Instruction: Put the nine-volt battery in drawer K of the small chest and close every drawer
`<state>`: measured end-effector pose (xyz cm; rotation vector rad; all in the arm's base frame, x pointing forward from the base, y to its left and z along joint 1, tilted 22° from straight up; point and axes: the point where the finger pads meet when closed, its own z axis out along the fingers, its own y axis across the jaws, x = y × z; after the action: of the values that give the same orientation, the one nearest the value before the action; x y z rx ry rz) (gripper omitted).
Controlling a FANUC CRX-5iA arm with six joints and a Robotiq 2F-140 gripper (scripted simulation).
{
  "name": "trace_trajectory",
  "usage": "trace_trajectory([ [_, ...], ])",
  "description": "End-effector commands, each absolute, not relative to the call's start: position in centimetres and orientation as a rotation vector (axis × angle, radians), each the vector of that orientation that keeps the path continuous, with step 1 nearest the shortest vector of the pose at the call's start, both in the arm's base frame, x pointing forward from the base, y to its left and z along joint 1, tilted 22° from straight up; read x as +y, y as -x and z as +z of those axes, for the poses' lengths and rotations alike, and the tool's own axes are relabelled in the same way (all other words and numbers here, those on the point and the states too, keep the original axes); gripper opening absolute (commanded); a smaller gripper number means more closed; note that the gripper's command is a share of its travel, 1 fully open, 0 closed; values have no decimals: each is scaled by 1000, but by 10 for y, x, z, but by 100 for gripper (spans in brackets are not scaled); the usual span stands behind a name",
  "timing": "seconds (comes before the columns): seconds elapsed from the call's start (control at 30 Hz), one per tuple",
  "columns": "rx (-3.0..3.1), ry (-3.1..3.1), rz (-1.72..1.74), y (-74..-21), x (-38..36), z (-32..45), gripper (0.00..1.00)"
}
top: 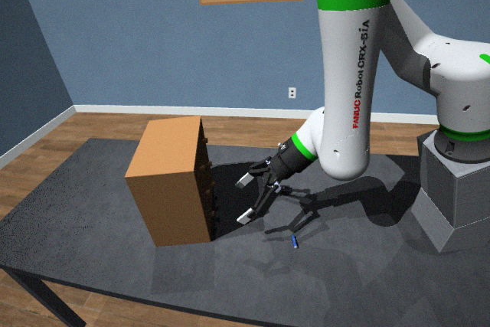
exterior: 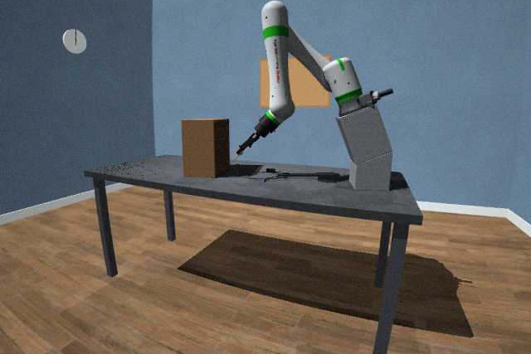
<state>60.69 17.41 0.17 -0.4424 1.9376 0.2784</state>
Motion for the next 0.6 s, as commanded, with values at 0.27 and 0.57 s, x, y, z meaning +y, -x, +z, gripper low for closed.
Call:
trace_trajectory([
  [0.27,1938,443,278,-593,168,41,100],
  [0.57,1975,453,287,-591,172,38,100],
])
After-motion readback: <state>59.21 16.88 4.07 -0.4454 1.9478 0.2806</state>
